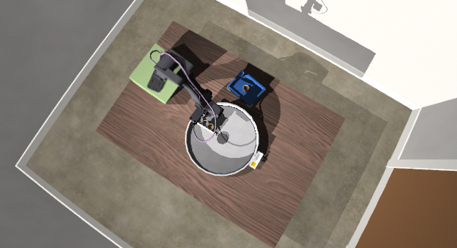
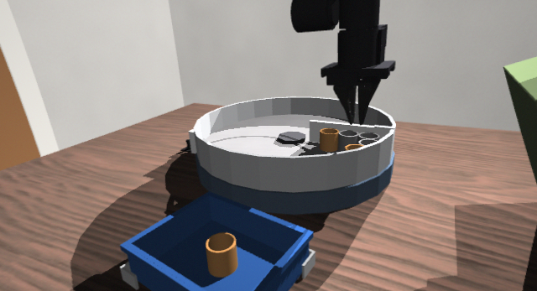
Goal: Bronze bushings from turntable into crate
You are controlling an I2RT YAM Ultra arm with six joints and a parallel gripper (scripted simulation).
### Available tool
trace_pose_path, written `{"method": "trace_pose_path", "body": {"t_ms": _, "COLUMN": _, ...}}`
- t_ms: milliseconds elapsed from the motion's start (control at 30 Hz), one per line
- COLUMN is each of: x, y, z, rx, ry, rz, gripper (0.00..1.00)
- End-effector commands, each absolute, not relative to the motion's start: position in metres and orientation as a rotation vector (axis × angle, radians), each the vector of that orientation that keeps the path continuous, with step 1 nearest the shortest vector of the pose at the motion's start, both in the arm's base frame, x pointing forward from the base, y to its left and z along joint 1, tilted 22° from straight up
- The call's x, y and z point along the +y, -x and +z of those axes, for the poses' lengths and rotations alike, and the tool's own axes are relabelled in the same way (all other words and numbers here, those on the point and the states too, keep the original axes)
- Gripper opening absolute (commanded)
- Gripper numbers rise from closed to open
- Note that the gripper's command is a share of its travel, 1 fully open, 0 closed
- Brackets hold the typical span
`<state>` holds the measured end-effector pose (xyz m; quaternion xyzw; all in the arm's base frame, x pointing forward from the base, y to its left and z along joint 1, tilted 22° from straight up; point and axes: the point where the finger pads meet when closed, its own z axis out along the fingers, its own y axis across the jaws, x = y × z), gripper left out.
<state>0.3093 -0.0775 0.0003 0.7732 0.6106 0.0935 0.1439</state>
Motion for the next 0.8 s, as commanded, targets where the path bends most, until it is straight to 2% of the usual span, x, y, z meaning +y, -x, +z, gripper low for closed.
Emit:
{"method": "trace_pose_path", "body": {"t_ms": 0, "x": -0.0758, "y": -0.3204, "z": 0.0113, "rx": 1.817, "ry": -2.126, "rz": 0.366, "gripper": 0.15}}
{"method": "trace_pose_path", "body": {"t_ms": 767, "x": -0.0762, "y": -0.323, "z": 0.0147, "rx": 1.817, "ry": -2.12, "rz": 0.361, "gripper": 0.15}}
